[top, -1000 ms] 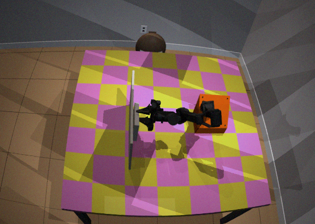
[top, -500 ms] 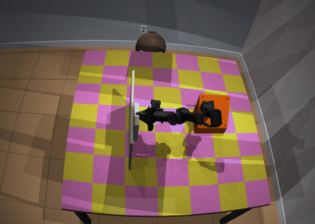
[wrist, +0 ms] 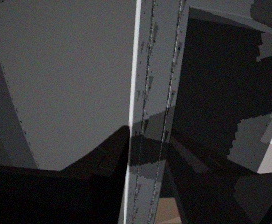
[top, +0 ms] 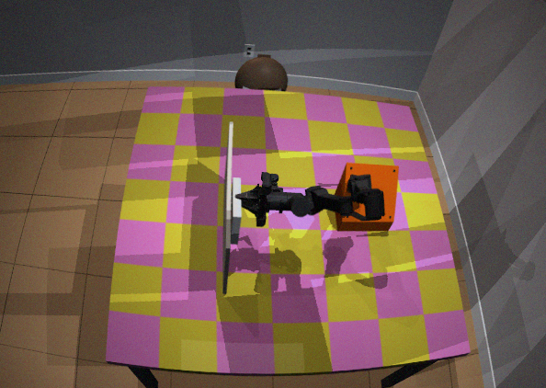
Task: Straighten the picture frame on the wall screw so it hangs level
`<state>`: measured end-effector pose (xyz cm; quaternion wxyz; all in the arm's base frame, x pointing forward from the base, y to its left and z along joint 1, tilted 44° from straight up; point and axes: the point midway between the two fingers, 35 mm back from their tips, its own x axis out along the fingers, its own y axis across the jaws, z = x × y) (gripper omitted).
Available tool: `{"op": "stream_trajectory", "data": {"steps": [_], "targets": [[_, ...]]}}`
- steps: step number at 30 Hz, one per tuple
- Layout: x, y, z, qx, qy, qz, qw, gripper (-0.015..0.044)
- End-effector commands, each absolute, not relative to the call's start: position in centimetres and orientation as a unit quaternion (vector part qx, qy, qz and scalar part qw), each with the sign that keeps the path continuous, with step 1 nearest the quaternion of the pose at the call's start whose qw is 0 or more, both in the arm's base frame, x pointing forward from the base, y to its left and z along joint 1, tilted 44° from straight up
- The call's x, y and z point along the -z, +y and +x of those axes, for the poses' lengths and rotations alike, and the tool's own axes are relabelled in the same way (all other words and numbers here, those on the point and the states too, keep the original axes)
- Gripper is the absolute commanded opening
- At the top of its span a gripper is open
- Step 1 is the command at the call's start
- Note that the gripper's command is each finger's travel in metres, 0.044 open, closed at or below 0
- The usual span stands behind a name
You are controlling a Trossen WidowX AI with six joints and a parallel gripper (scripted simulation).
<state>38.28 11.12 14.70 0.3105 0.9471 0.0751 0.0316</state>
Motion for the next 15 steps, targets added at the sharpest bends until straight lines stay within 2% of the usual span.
{"op": "stream_trajectory", "data": {"steps": [1,15], "targets": [[-14.76,11.05,38.29,-0.032,0.076,0.946,0.312,0.0000],[-15.03,10.69,38.35,-0.032,0.076,0.946,0.313,0.0000]]}}
